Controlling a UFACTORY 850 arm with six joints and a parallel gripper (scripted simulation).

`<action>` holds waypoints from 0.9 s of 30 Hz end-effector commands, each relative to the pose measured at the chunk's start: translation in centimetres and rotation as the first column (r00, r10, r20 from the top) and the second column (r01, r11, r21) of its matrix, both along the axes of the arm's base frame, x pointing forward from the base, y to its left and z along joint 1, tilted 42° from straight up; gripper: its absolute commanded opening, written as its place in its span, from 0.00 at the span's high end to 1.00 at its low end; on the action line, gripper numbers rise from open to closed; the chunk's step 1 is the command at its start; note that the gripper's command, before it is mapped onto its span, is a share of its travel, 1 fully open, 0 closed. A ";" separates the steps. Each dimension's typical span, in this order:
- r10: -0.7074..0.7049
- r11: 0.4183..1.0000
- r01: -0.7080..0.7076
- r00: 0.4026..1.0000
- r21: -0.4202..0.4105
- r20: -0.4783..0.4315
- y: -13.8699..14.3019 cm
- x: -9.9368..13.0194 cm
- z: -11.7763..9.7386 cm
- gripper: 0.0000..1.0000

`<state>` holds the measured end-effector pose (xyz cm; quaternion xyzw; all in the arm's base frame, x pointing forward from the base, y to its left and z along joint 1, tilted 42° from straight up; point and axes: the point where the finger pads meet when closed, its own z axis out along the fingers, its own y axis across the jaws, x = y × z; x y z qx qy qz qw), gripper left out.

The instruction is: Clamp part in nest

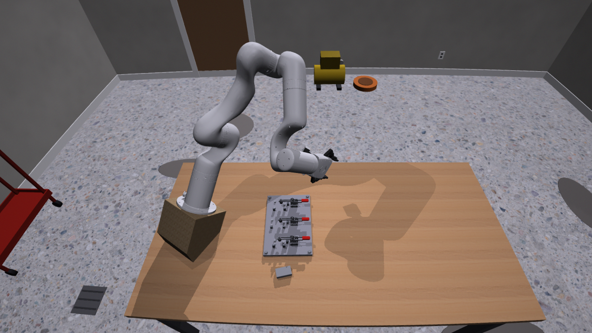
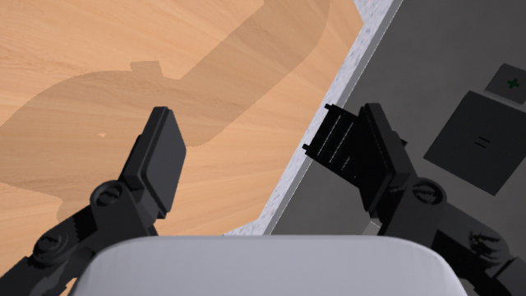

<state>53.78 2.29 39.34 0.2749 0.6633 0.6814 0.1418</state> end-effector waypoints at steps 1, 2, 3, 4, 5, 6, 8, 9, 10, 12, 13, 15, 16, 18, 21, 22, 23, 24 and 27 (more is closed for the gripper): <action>0.000 1.000 0.000 1.000 0.000 0.001 0.0 0.0 0.1 0.00; 0.000 1.000 0.000 1.000 0.000 0.001 0.0 0.0 0.1 0.00; 0.000 1.000 0.000 1.000 0.000 0.001 0.0 0.0 0.1 0.00; 0.000 1.000 0.000 1.000 0.000 0.000 0.0 0.0 0.0 0.00; 0.000 1.000 0.000 1.000 0.001 -0.004 -0.1 0.0 0.0 0.00; 0.000 1.000 0.000 1.000 0.003 -0.011 -0.1 0.0 -0.1 0.00; 0.000 1.000 0.001 0.999 0.009 -0.037 -0.1 -0.1 -0.5 0.00; -0.001 1.000 0.001 0.998 0.013 -0.057 -0.2 -0.1 -0.7 0.00; -0.001 1.000 0.002 0.997 0.019 -0.082 -0.3 -0.2 -1.1 0.00; -0.001 0.999 0.006 0.989 0.035 -0.151 -0.5 -0.4 -2.0 0.00; -0.002 0.999 0.010 0.981 0.044 -0.193 -0.6 -0.5 -2.6 0.00; -0.002 0.998 0.016 0.971 0.055 -0.241 -0.8 -0.7 -3.2 0.00; -0.003 0.998 0.021 0.960 0.063 -0.279 -0.9 -0.8 -3.8 0.00; -0.003 0.998 0.024 0.956 0.066 -0.294 -1.0 -0.8 -4.0 0.00; -0.005 0.995 0.044 0.916 0.088 -0.401 -1.4 -1.3 -5.5 0.00; -0.006 0.995 0.047 0.912 0.090 -0.411 -1.4 -1.3 -5.7 0.00; -0.006 0.994 0.054 0.897 0.095 -0.442 -1.5 -1.4 -6.1 0.00; -0.007 0.993 0.060 0.885 0.099 -0.465 -1.6 -1.5 -6.5 0.00; -0.009 0.990 0.082 0.843 0.111 -0.538 -2.0 -1.9 -7.6 0.00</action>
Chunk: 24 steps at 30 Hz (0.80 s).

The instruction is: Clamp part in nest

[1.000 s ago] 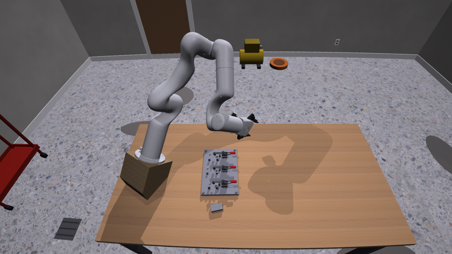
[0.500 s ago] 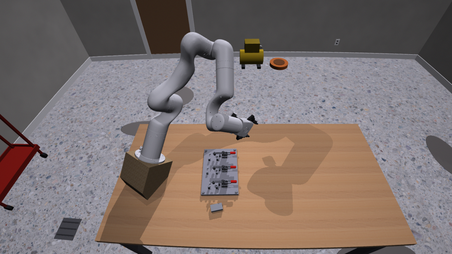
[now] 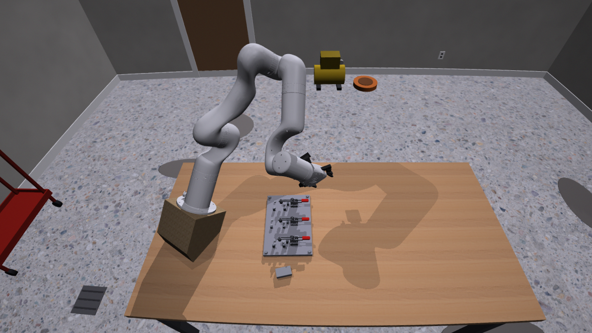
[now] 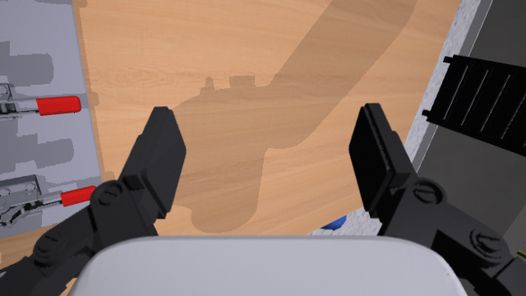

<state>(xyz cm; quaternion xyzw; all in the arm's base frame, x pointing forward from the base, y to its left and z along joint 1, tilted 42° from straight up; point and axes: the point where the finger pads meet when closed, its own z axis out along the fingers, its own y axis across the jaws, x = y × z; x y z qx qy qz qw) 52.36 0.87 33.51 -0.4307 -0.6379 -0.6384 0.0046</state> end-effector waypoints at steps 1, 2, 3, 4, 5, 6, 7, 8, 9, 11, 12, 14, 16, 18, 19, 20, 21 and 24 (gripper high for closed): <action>-0.015 0.999 0.021 0.986 0.032 -0.168 -0.6 -0.6 -2.1 0.00; -0.019 0.999 0.027 0.981 0.037 -0.196 -0.8 -0.7 -2.5 0.00; -0.022 0.999 0.032 0.976 0.041 -0.217 -0.8 -0.9 -2.8 0.00; -0.027 0.998 0.040 0.968 0.047 -0.250 -1.0 -1.0 -3.2 0.00; -0.031 0.998 0.047 0.960 0.051 -0.278 -1.1 -1.2 -3.6 0.00; -0.034 0.997 0.052 0.955 0.054 -0.296 -1.2 -1.3 -3.9 0.00; -0.039 0.996 0.062 0.942 0.059 -0.332 -1.3 -1.4 -4.4 0.00; -0.039 0.996 0.062 0.942 0.059 -0.332 -1.3 -1.4 -4.4 0.00; -0.039 0.996 0.062 0.942 0.059 -0.332 -1.3 -1.4 -4.4 0.00; -0.055 0.993 0.094 0.902 0.070 -0.428 -1.8 -2.0 -5.7 0.00; -0.058 0.992 0.101 0.892 0.072 -0.448 -1.9 -2.1 -6.0 0.00; -0.066 0.990 0.118 0.868 0.075 -0.492 -2.1 -2.4 -6.7 0.00; -0.072 0.988 0.133 0.845 0.077 -0.530 -2.3 -2.7 -7.2 0.00; -0.083 0.984 0.158 0.807 0.078 -0.585 -2.6 -3.1 -8.1 0.00; -0.086 0.983 0.166 0.794 0.078 -0.602 -2.7 -3.2 -8.4 0.00; -0.091 0.981 0.179 0.772 0.078 -0.628 -2.9 -3.4 -8.8 0.00; -0.095 0.979 0.190 0.754 0.077 -0.650 -3.0 -3.6 -9.1 0.00; -0.108 0.972 0.224 0.696 0.071 -0.710 -3.4 -4.2 -10.2 0.00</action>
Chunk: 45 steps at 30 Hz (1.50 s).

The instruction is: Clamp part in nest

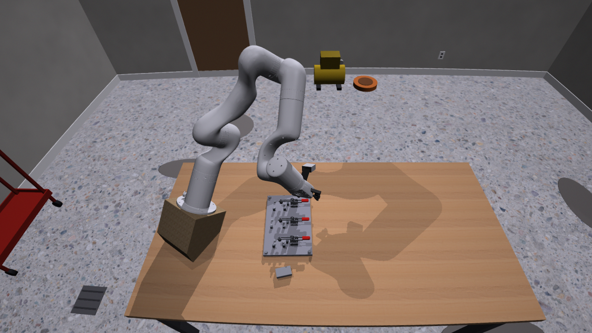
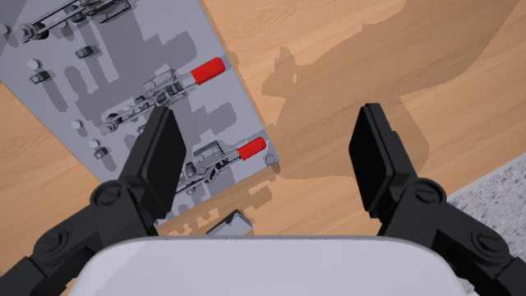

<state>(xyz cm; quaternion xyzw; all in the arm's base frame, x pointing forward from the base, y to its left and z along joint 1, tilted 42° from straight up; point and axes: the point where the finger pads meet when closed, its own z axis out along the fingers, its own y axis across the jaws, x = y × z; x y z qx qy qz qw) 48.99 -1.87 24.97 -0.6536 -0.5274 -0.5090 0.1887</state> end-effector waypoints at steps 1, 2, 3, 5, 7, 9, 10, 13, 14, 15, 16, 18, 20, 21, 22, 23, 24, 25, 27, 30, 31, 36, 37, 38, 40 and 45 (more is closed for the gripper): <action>-0.036 0.999 0.039 0.990 0.017 -0.137 -0.7 -0.8 -1.7 0.00; -0.036 0.999 0.039 0.990 0.017 -0.137 -0.7 -0.8 -1.7 0.00; -0.047 0.999 0.051 0.985 0.020 -0.169 -0.9 -1.0 -2.1 0.00; -0.076 0.996 0.085 0.965 0.025 -0.252 -1.3 -1.6 -3.1 0.00; -0.095 0.994 0.108 0.949 0.026 -0.301 -1.6 -2.0 -3.8 0.00; -0.106 0.992 0.122 0.937 0.026 -0.332 -1.8 -2.2 -4.2 0.00; -0.124 0.989 0.144 0.918 0.025 -0.377 -2.0 -2.6 -4.8 0.00; -0.152 0.983 0.180 0.882 0.020 -0.446 -2.5 -3.2 -5.8 0.00; -0.162 0.981 0.193 0.868 0.017 -0.469 -2.6 -3.4 -6.1 0.00; -0.165 0.980 0.196 0.864 0.016 -0.476 -2.7 -3.5 -6.2 0.00; -0.181 0.976 0.218 0.839 0.011 -0.513 -2.9 -3.8 -6.7 0.00; -0.191 0.973 0.230 0.823 0.007 -0.534 -3.1 -4.1 -7.1 0.00; -0.193 0.972 0.233 0.820 0.006 -0.539 -3.1 -4.1 -7.1 0.00; -0.220 0.963 0.269 0.773 -0.008 -0.595 -3.6 -4.7 -8.0 0.00; -0.234 0.958 0.287 0.747 -0.016 -0.623 -3.8 -5.0 -8.5 0.00; -0.241 0.955 0.296 0.732 -0.020 -0.637 -3.9 -5.2 -8.7 0.00; -0.245 0.953 0.302 0.724 -0.023 -0.645 -4.0 -5.3 -8.8 0.00; -0.258 0.947 0.320 0.696 -0.033 -0.670 -4.2 -5.6 -9.3 0.00; -0.269 0.942 0.334 0.674 -0.041 -0.688 -4.4 -5.8 -9.6 0.00; -0.304 0.921 0.382 0.589 -0.074 -0.748 -5.1 -6.7 -10.8 0.00; -0.309 0.918 0.389 0.577 -0.078 -0.756 -5.1 -6.9 -10.9 0.00; -0.338 0.896 0.429 0.498 -0.112 -0.799 -5.7 -7.7 -11.9 0.00; -0.341 0.894 0.433 0.490 -0.116 -0.803 -5.8 -7.7 -12.0 0.00; -0.354 0.883 0.450 0.451 -0.133 -0.819 -6.1 -8.1 -12.5 0.00; -0.373 0.863 0.478 0.387 -0.163 -0.843 -6.5 -8.7 -13.2 0.00; -0.396 0.835 0.511 0.302 -0.203 -0.867 -7.1 -9.5 -14.1 0.00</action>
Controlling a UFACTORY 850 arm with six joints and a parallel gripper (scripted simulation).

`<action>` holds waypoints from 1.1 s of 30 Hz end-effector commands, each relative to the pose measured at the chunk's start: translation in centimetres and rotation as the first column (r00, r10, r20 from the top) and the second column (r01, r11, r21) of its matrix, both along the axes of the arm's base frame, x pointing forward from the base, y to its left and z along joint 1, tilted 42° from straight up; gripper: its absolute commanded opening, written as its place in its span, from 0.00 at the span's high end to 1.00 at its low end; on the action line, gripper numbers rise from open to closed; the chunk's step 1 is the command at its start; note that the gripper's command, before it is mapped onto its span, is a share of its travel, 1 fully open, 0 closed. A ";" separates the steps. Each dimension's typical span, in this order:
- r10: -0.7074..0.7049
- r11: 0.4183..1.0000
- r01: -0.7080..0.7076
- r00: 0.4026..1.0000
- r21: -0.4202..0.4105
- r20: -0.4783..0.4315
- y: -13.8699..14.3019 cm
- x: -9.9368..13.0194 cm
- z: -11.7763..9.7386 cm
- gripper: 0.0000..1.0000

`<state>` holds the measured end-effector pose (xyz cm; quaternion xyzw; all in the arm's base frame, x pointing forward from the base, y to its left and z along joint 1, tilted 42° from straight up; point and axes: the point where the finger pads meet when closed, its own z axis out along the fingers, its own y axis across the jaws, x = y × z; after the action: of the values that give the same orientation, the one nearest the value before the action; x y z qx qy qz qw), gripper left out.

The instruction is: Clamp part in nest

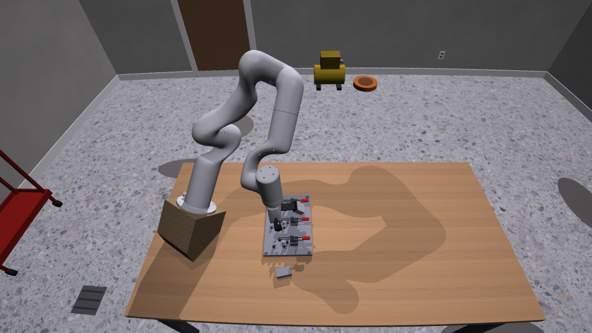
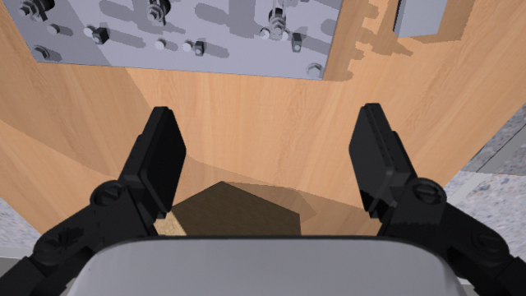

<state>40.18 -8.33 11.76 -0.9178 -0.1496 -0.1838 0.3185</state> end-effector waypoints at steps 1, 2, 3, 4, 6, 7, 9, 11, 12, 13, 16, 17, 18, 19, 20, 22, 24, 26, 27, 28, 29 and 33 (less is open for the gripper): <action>-0.052 0.999 0.052 0.995 -0.006 -0.087 -0.7 -0.8 -1.0 0.00; -0.054 0.999 0.054 0.994 -0.006 -0.090 -0.7 -0.8 -1.0 0.00; -0.055 0.998 0.055 0.994 -0.006 -0.091 -0.7 -0.8 -1.0 0.00; -0.055 0.998 0.055 0.994 -0.006 -0.091 -0.7 -0.8 -1.0 0.00; -0.055 0.998 0.055 0.994 -0.006 -0.091 -0.7 -0.8 -1.0 0.00; -0.055 0.998 0.055 0.994 -0.006 -0.091 -0.7 -0.8 -1.0 0.00; -0.055 0.998 0.055 0.994 -0.006 -0.091 -0.7 -0.8 -1.0 0.00; -0.055 0.998 0.055 0.994 -0.006 -0.091 -0.7 -0.8 -1.0 0.00; -0.055 0.998 0.055 0.994 -0.006 -0.091 -0.7 -0.8 -1.0 0.00; -0.055 0.998 0.055 0.994 -0.006 -0.091 -0.7 -0.8 -1.0 0.00; -0.055 0.998 0.055 0.994 -0.006 -0.091 -0.7 -0.8 -1.0 0.00; -0.055 0.998 0.055 0.994 -0.006 -0.091 -0.7 -0.8 -1.0 0.00; -0.055 0.998 0.055 0.994 -0.006 -0.091 -0.7 -0.8 -1.0 0.00; -0.055 0.998 0.055 0.994 -0.006 -0.091 -0.7 -0.8 -1.0 0.00; -0.055 0.998 0.055 0.994 -0.006 -0.091 -0.7 -0.8 -1.0 0.00; -0.055 0.998 0.055 0.994 -0.006 -0.091 -0.7 -0.8 -1.0 1.00; -0.055 0.998 0.055 0.994 -0.006 -0.091 -0.7 -0.8 -1.0 1.00; -0.055 0.998 0.055 0.994 -0.006 -0.091 -0.7 -0.8 -1.0 1.00; -0.055 0.998 0.055 0.994 -0.006 -0.091 -0.7 -0.8 -1.0 1.00; -0.055 0.998 0.055 0.994 -0.006 -0.091 -0.7 -0.8 -1.0 1.00; -0.055 0.998 0.055 0.994 -0.006 -0.091 -0.7 -0.8 -1.0 1.00; -0.055 0.998 0.055 0.994 -0.006 -0.091 -0.7 -0.8 -1.0 1.00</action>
<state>39.33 -8.99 10.73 -0.9296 -0.1099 -0.1496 0.3185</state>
